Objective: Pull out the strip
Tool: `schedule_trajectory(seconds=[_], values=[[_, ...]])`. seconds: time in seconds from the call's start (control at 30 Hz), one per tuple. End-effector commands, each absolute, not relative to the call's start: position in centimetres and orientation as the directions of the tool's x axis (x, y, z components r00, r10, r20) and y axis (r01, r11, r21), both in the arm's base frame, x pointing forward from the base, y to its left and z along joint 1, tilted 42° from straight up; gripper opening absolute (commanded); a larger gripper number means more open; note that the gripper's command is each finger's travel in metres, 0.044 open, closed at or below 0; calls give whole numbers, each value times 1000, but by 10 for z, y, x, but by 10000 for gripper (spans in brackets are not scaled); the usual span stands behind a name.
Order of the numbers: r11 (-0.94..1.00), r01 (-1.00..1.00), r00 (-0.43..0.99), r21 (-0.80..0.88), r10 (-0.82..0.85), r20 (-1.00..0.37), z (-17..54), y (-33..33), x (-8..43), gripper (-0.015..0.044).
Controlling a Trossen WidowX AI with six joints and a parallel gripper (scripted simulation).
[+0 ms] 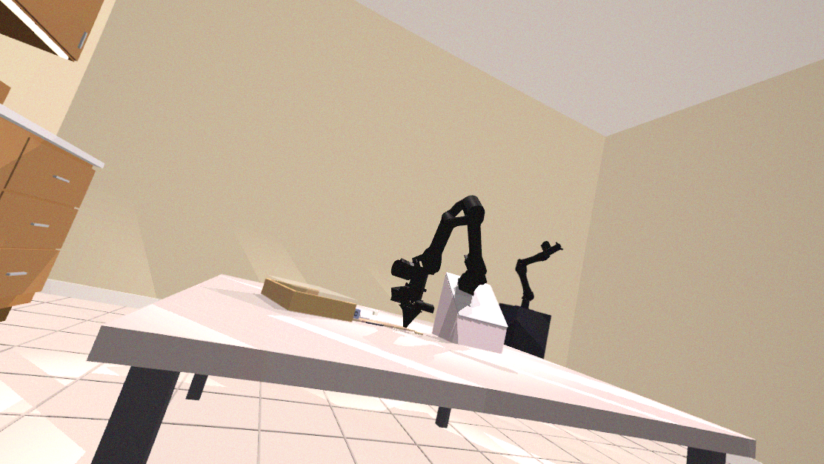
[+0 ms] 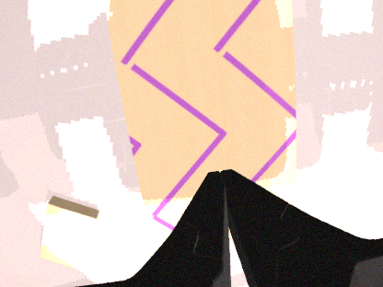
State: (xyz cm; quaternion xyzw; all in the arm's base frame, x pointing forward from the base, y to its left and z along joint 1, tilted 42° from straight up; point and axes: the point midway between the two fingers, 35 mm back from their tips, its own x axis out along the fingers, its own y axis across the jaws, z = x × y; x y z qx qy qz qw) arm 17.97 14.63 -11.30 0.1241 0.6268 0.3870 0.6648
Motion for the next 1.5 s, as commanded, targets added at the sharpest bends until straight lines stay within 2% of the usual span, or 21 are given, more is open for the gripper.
schedule_trajectory(seconds=[0.0,1.47], values=[[669,-345,-122,659,664,-738,-116,144,162,0],[669,-344,-122,659,664,-738,-117,142,156,0]])
